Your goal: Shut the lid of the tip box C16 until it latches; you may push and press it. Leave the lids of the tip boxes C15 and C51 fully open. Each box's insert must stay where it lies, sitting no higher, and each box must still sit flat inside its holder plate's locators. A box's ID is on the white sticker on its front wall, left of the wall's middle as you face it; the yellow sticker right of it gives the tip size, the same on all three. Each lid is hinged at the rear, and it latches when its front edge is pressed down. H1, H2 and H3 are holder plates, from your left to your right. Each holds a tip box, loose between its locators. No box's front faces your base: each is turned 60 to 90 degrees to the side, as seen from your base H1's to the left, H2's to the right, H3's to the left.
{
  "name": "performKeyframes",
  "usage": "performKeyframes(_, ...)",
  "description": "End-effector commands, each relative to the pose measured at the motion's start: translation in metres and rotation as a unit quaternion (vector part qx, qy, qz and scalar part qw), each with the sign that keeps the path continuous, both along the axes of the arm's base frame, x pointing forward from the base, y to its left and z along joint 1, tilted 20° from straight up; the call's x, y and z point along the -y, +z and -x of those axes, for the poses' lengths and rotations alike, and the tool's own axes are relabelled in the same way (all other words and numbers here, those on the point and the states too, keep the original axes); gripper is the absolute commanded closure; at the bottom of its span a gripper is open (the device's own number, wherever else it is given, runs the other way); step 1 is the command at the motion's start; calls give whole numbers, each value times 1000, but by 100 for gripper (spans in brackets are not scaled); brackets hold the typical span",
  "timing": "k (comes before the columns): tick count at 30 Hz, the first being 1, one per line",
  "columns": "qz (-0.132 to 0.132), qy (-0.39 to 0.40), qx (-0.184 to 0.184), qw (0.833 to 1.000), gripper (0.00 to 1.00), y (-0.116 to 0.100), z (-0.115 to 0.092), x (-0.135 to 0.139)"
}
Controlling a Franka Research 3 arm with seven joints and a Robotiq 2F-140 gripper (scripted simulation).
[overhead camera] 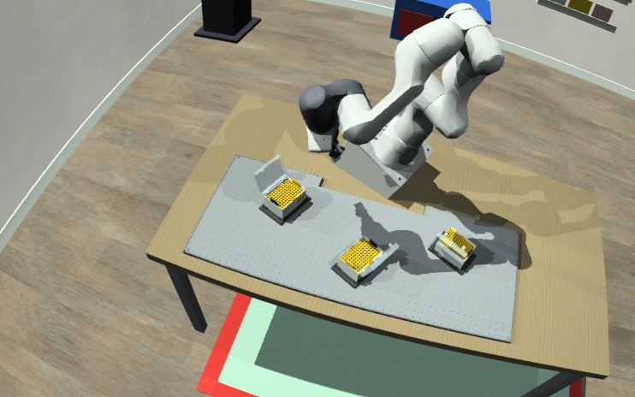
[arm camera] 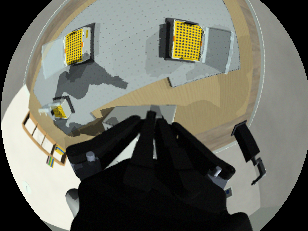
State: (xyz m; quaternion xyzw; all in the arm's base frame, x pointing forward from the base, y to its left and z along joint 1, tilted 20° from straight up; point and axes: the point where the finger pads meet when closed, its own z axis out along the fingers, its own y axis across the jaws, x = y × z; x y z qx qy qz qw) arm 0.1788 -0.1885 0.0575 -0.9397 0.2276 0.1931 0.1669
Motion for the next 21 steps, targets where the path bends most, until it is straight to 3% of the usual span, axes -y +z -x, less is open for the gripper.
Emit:
performKeyframes(1,-28,102,24,994,100,0,3,-1)
performKeyframes(9,-48,222,36,973,100,0,3,-1)
performKeyframes(21,-48,222,36,973,100,0,3,-1)
